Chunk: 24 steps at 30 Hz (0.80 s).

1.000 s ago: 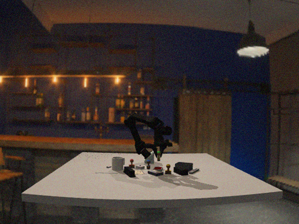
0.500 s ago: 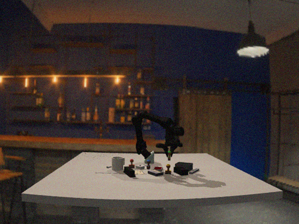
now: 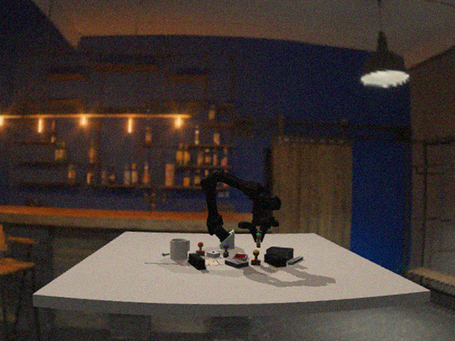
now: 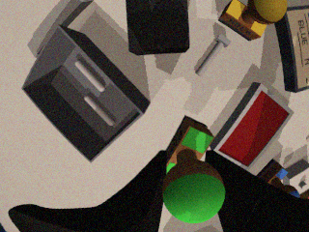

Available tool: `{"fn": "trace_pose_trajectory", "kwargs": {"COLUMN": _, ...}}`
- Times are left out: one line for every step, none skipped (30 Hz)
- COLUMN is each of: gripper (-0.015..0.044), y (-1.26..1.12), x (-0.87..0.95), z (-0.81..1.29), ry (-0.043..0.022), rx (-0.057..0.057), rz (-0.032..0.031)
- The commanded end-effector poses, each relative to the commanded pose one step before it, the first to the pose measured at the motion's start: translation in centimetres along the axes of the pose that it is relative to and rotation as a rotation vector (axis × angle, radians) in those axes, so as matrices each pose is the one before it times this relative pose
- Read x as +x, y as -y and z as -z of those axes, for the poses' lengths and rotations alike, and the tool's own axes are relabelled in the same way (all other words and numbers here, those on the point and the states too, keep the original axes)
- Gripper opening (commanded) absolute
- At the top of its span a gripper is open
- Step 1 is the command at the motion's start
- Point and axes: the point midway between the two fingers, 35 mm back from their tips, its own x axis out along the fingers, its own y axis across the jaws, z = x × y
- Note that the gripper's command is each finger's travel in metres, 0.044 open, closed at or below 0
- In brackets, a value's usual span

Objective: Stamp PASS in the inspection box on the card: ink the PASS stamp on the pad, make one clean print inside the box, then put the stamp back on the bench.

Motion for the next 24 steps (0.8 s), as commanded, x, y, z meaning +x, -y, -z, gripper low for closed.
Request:
{"fn": "trace_pose_trajectory", "kwargs": {"gripper": 0.0000, "y": 0.070, "x": 0.901, "z": 0.026, "ry": -0.00072, "rx": -0.0038, "rz": 0.00517}}
{"fn": "trace_pose_trajectory", "kwargs": {"gripper": 0.0000, "y": 0.002, "x": 0.167, "z": -0.005, "ry": 0.00002, "rx": 0.0000, "rz": 0.00004}}
{"fn": "trace_pose_trajectory", "kwargs": {"gripper": 0.0000, "y": 0.002, "x": 0.167, "z": -0.004, "ry": 0.00002, "rx": 0.0000, "rz": 0.00005}}
{"fn": "trace_pose_trajectory", "kwargs": {"gripper": 0.0000, "y": 0.003, "x": 0.166, "z": -0.003, "ry": 0.00002, "rx": 0.0000, "rz": 0.00005}}
{"fn": "trace_pose_trajectory", "kwargs": {"gripper": 0.0000, "y": 0.003, "x": 0.166, "z": -0.002, "ry": 0.00002, "rx": 0.0000, "rz": 0.00006}}
{"fn": "trace_pose_trajectory", "kwargs": {"gripper": 0.0000, "y": 0.003, "x": 0.166, "z": -0.001, "ry": 0.00001, "rx": 0.0000, "rz": 0.00006}}
{"fn": "trace_pose_trajectory", "kwargs": {"gripper": 0.0000, "y": 0.004, "x": 0.166, "z": 0.000, "ry": 0.00001, "rx": 0.0000, "rz": 0.00007}}
{"fn": "trace_pose_trajectory", "kwargs": {"gripper": 0.0000, "y": 0.004, "x": 0.166, "z": 0.001, "ry": 0.00001, "rx": 0.0000, "rz": 0.00007}}
{"fn": "trace_pose_trajectory", "kwargs": {"gripper": 0.0000, "y": 0.004, "x": 0.166, "z": 0.002, "ry": 0.00001, "rx": 0.0000, "rz": 0.00008}}
{"fn": "trace_pose_trajectory", "kwargs": {"gripper": 0.0000, "y": 0.005, "x": 0.165, "z": 0.003, "ry": 0.00000, "rx": 0.0000, "rz": 0.00008}}
{"fn": "trace_pose_trajectory", "kwargs": {"gripper": 0.0000, "y": 0.005, "x": 0.165, "z": 0.004, "ry": 0.00000, "rx": 0.0000, "rz": 0.00009}}
{"fn": "trace_pose_trajectory", "kwargs": {"gripper": 0.0000, "y": 0.005, "x": 0.165, "z": 0.005, "ry": 0.00000, "rx": 0.0000, "rz": 0.00009}}
{"fn": "trace_pose_trajectory", "kwargs": {"gripper": 0.0000, "y": 0.006, "x": 0.165, "z": 0.006, "ry": -0.00001, "rx": 0.0000, "rz": 0.00010}}
{"fn": "trace_pose_trajectory", "kwargs": {"gripper": 0.0000, "y": 0.006, "x": 0.164, "z": 0.007, "ry": -0.00001, "rx": 0.0000, "rz": 0.00010}}
{"fn": "trace_pose_trajectory", "kwargs": {"gripper": 0.0000, "y": 0.006, "x": 0.164, "z": 0.008, "ry": -0.00001, "rx": 0.0000, "rz": 0.00010}}
{"fn": "trace_pose_trajectory", "kwargs": {"gripper": 0.0000, "y": 0.007, "x": 0.164, "z": 0.009, "ry": -0.00002, "rx": 0.0000, "rz": 0.00011}}
{"fn": "trace_pose_trajectory", "kwargs": {"gripper": 0.0000, "y": 0.007, "x": 0.164, "z": 0.010, "ry": -0.00002, "rx": 0.0000, "rz": 0.00011}}
{"fn": "trace_pose_trajectory", "kwargs": {"gripper": 0.0000, "y": 0.007, "x": 0.163, "z": 0.011, "ry": -0.00002, "rx": 0.0000, "rz": 0.00012}}
{"fn": "trace_pose_trajectory", "kwargs": {"gripper": 0.0000, "y": 0.007, "x": 0.163, "z": 0.012, "ry": -0.00002, "rx": 0.0000, "rz": 0.00012}}
{"fn": "trace_pose_trajectory", "kwargs": {"gripper": 0.0000, "y": 0.008, "x": 0.163, "z": 0.013, "ry": -0.00003, "rx": 0.0000, "rz": 0.00013}}
{"fn": "trace_pose_trajectory", "kwargs": {"gripper": 0.0000, "y": 0.008, "x": 0.163, "z": 0.014, "ry": -0.00003, "rx": 0.0000, "rz": 0.00013}}
{"fn": "trace_pose_trajectory", "kwargs": {"gripper": 0.0000, "y": 0.008, "x": 0.162, "z": 0.015, "ry": -0.00003, "rx": 0.0000, "rz": 0.00014}}
{"fn": "trace_pose_trajectory", "kwargs": {"gripper": 0.0000, "y": 0.009, "x": 0.162, "z": 0.016, "ry": -0.00004, "rx": 0.0000, "rz": 0.00014}}
{"fn": "trace_pose_trajectory", "kwargs": {"gripper": 0.0000, "y": 0.009, "x": 0.162, "z": 0.017, "ry": -0.00004, "rx": 0.0000, "rz": 0.00015}}
